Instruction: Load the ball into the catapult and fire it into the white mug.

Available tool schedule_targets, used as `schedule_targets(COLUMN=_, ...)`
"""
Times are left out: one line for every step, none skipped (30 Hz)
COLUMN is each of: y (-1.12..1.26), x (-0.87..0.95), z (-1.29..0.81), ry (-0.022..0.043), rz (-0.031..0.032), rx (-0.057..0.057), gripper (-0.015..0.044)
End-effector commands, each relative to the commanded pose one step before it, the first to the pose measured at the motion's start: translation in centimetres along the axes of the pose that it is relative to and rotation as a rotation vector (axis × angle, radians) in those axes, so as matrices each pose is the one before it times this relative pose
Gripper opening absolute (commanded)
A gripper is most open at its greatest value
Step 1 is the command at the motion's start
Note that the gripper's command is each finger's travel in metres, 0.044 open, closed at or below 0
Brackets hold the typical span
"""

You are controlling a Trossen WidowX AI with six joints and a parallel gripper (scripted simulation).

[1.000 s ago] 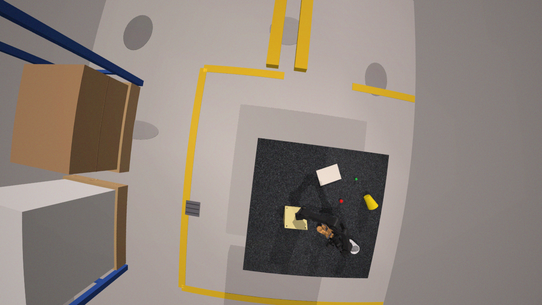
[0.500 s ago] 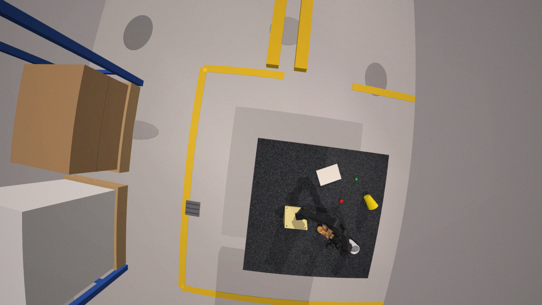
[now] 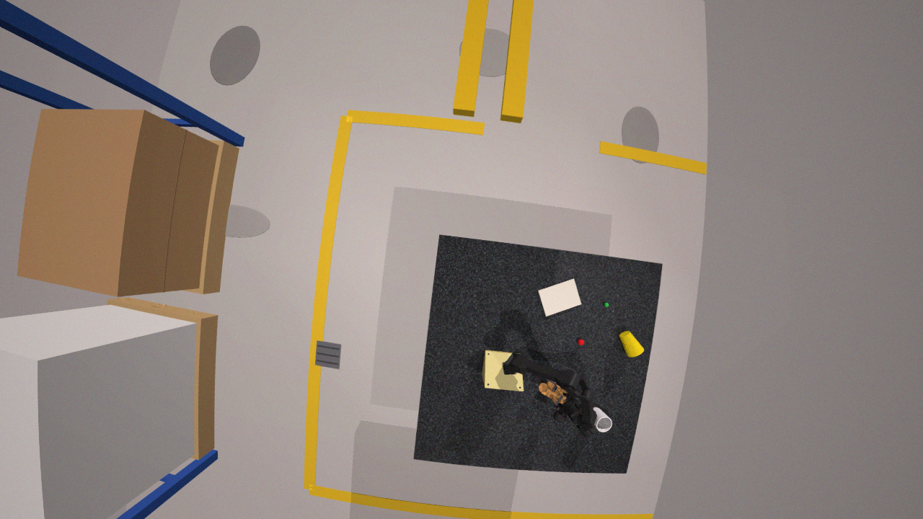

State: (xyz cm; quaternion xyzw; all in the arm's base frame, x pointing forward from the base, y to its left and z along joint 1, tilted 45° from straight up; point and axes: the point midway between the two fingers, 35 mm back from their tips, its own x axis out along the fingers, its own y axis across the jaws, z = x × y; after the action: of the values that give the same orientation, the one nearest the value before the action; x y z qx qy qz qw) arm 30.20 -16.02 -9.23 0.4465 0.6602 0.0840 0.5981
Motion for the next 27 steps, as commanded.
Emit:
schedule_targets(y=-0.105, x=0.489, z=0.009, ry=-0.0078, rz=0.004, rx=0.0084, gripper=0.0)
schedule_targets(y=-0.003, x=0.163, z=-0.006, ry=0.00003, rz=0.0001, rx=0.0, gripper=0.0)
schedule_targets(y=-0.003, x=0.163, z=-0.007, ry=0.00004, rz=0.00011, rx=0.0, gripper=0.0)
schedule_targets(y=-0.003, x=0.163, z=-0.008, ry=0.00004, rz=0.00011, rx=0.0, gripper=0.0)
schedule_targets(y=-0.003, x=0.162, z=-0.008, ry=0.00005, rz=0.00011, rx=0.0, gripper=0.0)
schedule_targets(y=-0.002, x=0.162, z=-0.009, ry=0.00005, rz=0.00012, rx=0.0, gripper=0.0)
schedule_targets(y=-0.002, x=0.162, z=-0.01, ry=0.00005, rz=0.00012, rx=0.0, gripper=0.0)
schedule_targets(y=0.021, x=-0.223, z=-0.028, ry=0.01038, rz=-0.0035, rx=-0.0063, gripper=0.0)
schedule_targets(y=0.0, x=0.0, z=0.0, ry=0.0, rz=0.0, rx=0.0, gripper=0.0)
schedule_targets(y=0.0, x=0.0, z=0.0, ry=0.0, rz=0.0, rx=0.0, gripper=0.0)
schedule_targets(y=0.0, x=0.0, z=0.0, ry=0.0, rz=0.0, rx=0.0, gripper=0.0)
schedule_targets(y=0.0, x=0.0, z=0.0, ry=0.0, rz=0.0, rx=0.0, gripper=0.0)
schedule_targets(y=0.0, x=0.0, z=0.0, ry=0.0, rz=0.0, rx=0.0, gripper=0.0)
schedule_targets(y=0.0, x=0.0, z=0.0, ry=0.0, rz=0.0, rx=0.0, gripper=0.0026)
schedule_targets(y=0.0, x=0.0, z=0.0, ry=0.0, rz=0.0, rx=0.0, gripper=0.0053)
schedule_targets(y=0.0, x=0.0, z=0.0, ry=0.0, rz=0.0, rx=0.0, gripper=0.0079)
schedule_targets(y=0.0, x=0.0, z=0.0, ry=0.0, rz=0.0, rx=0.0, gripper=0.0105)
schedule_targets(y=0.0, x=0.0, z=0.0, ry=0.0, rz=0.0, rx=0.0, gripper=0.0131)
schedule_targets(y=0.0, x=0.0, z=0.0, ry=0.0, rz=0.0, rx=0.0, gripper=0.0157)
schedule_targets(y=0.0, x=0.0, z=0.0, ry=0.0, rz=0.0, rx=0.0, gripper=0.0184)
schedule_targets(y=0.0, x=0.0, z=0.0, ry=0.0, rz=0.0, rx=0.0, gripper=0.021)
schedule_targets(y=0.0, x=0.0, z=0.0, ry=0.0, rz=0.0, rx=0.0, gripper=0.0236)
schedule_targets(y=0.0, x=0.0, z=0.0, ry=0.0, rz=0.0, rx=0.0, gripper=0.0263)
schedule_targets(y=0.0, x=0.0, z=0.0, ry=0.0, rz=0.0, rx=0.0, gripper=0.0289)
schedule_targets(y=0.0, x=0.0, z=0.0, ry=0.0, rz=0.0, rx=0.0, gripper=0.0315)
schedule_targets(y=0.0, x=0.0, z=0.0, ry=0.0, rz=0.0, rx=0.0, gripper=0.0341)
schedule_targets(y=0.0, x=0.0, z=0.0, ry=0.0, rz=0.0, rx=0.0, gripper=0.0368)
